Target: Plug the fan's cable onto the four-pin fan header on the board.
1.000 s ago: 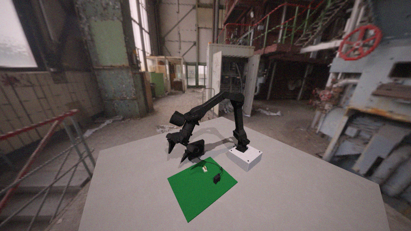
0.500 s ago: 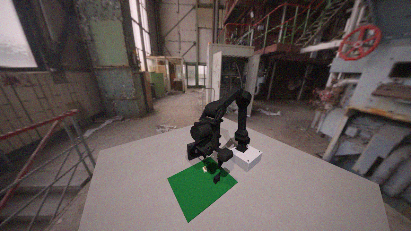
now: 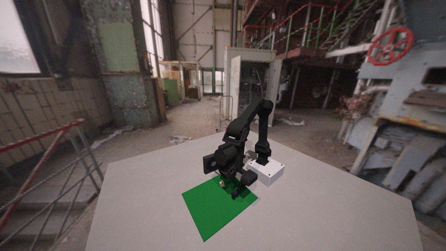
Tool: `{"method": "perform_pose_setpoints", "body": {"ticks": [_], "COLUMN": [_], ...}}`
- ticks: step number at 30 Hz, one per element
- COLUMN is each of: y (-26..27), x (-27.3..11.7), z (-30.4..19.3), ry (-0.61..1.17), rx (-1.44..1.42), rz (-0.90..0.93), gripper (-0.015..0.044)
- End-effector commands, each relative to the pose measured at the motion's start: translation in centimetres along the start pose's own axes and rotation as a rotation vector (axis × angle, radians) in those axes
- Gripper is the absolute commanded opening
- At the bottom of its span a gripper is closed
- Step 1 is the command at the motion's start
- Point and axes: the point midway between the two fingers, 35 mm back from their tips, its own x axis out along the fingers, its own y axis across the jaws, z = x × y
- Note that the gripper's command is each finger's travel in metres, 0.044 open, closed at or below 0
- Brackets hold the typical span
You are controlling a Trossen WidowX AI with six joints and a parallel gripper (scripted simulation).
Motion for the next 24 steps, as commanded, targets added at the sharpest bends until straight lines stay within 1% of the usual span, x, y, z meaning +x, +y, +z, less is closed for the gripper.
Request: {"method": "perform_pose_setpoints", "body": {"ticks": [1, 10, 24], "y": [-0.3, -0.3, -0.3], "x": [5.0, 5.5, 7.8], "z": [-1.1, -1.1, -1.1], "ry": [0.032, 0.032, 0.032], "rx": [0.001, 0.001, 0.001], "rz": [-0.009, -0.009, -0.009], "gripper": [0.0440, 0.0440, 0.0440]}}
